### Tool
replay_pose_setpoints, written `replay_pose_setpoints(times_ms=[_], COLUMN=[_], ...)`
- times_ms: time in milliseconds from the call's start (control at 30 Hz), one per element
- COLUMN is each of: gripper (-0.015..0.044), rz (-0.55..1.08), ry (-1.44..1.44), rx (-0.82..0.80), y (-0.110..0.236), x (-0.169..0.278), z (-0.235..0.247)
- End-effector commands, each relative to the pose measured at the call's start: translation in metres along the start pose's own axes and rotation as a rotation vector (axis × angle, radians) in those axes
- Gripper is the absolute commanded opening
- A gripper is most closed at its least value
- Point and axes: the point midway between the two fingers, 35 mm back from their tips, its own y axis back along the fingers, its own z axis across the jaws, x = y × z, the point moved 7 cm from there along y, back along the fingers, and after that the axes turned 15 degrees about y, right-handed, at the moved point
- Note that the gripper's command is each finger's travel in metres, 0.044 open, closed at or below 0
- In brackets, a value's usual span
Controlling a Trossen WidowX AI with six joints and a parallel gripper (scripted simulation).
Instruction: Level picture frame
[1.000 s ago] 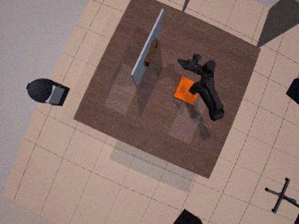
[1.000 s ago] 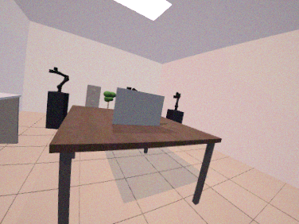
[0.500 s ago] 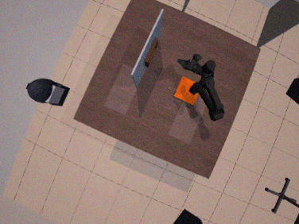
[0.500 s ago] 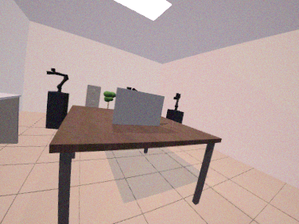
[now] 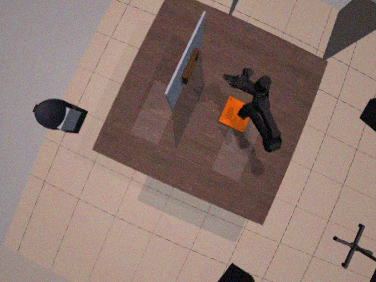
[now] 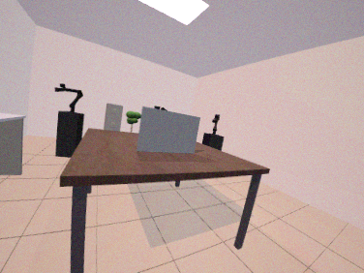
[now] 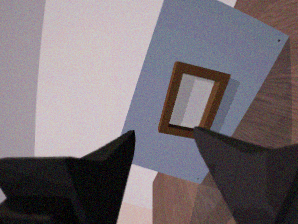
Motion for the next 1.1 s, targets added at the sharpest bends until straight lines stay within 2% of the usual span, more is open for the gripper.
replay_pose_setpoints(times_ms=[0, 133, 533, 1067], gripper=[0.0260, 0.0260, 0.0260, 0.0260], rz=[0.003, 0.000, 0.000, 0.001], ry=[0.003, -0.015, -0.280, -0.284], rx=[-0.003, 0.000, -0.008, -0.008], y=[0.000, -0.004, -0.073, -0.071], x=[0.000, -0.001, 0.018, 0.017], z=[0.000, -0.002, -0.027, -0.029])
